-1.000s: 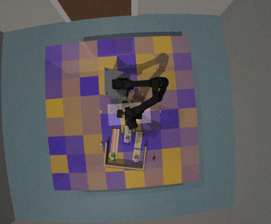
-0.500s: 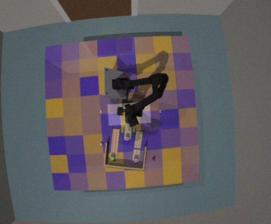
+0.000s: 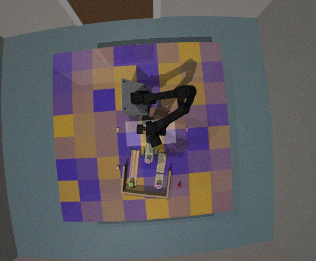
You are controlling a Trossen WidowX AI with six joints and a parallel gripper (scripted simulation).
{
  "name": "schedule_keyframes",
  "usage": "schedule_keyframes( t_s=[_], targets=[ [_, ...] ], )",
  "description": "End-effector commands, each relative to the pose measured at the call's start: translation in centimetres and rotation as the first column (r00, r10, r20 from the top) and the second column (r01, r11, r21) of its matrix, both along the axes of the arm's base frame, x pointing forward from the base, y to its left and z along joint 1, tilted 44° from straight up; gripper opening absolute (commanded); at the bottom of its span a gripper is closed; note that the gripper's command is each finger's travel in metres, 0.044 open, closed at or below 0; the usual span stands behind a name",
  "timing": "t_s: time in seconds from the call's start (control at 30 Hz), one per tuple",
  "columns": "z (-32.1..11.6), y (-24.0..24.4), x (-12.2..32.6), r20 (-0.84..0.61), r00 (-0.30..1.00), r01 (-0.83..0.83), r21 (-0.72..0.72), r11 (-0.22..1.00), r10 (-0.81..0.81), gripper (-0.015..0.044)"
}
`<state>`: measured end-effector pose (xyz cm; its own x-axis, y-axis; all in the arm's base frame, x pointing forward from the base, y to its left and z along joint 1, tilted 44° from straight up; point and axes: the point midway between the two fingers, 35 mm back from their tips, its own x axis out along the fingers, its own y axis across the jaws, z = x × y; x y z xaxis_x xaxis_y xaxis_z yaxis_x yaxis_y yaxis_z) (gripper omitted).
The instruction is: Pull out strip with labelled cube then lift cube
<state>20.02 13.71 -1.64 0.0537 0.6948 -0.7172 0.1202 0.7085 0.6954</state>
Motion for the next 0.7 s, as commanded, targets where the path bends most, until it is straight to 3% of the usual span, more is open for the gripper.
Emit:
schedule_keyframes(
  t_s=[0.0,0.4,0.67],
  targets=[
    [-0.2,0.3,-0.8,-0.021,1.0,-0.015,-0.001,1.0,0.015,0.0],
    [-0.2,0.3,-0.8,-0.021,1.0,-0.015,-0.001,1.0,0.015,0.0],
    [3.0,-2.9,0.0,-0.02,1.0,-0.015,-0.003,1.0,0.015,0.0]
  ],
)
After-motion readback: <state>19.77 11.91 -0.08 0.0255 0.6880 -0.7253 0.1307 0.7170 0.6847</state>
